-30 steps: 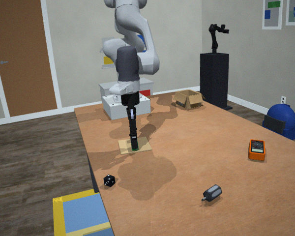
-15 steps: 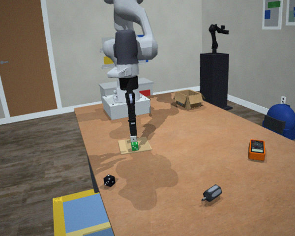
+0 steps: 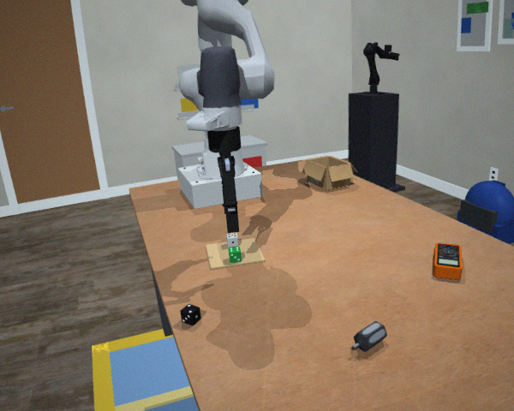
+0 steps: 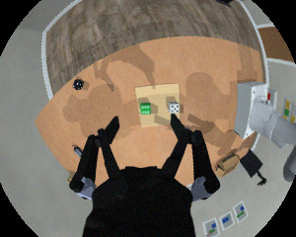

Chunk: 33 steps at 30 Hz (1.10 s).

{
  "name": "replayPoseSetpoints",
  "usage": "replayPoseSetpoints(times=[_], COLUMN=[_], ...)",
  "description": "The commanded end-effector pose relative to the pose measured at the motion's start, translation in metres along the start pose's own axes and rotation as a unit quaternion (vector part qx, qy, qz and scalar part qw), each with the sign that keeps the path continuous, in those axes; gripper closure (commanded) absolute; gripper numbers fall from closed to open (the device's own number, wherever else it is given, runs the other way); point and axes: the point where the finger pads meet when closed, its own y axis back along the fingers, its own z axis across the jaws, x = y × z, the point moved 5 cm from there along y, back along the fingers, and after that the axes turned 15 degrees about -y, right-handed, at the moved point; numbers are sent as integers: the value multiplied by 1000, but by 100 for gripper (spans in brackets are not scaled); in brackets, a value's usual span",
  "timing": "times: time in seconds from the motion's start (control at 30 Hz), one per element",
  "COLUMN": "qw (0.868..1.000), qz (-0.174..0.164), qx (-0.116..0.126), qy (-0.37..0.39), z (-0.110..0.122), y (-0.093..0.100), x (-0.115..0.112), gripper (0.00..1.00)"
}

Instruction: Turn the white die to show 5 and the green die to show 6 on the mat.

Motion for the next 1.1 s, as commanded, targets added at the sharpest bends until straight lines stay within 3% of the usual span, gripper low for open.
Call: replayPoseSetpoints(times=[0.0,0.6,1.07], qw=[1000,1000,1000], qz=[1,1,1], qx=[-2,-2,-2], qy=[-4,-4,-4], z=[1,1,1], y=[0,4,47], x=[1,1,0], gripper=[0,0,0])
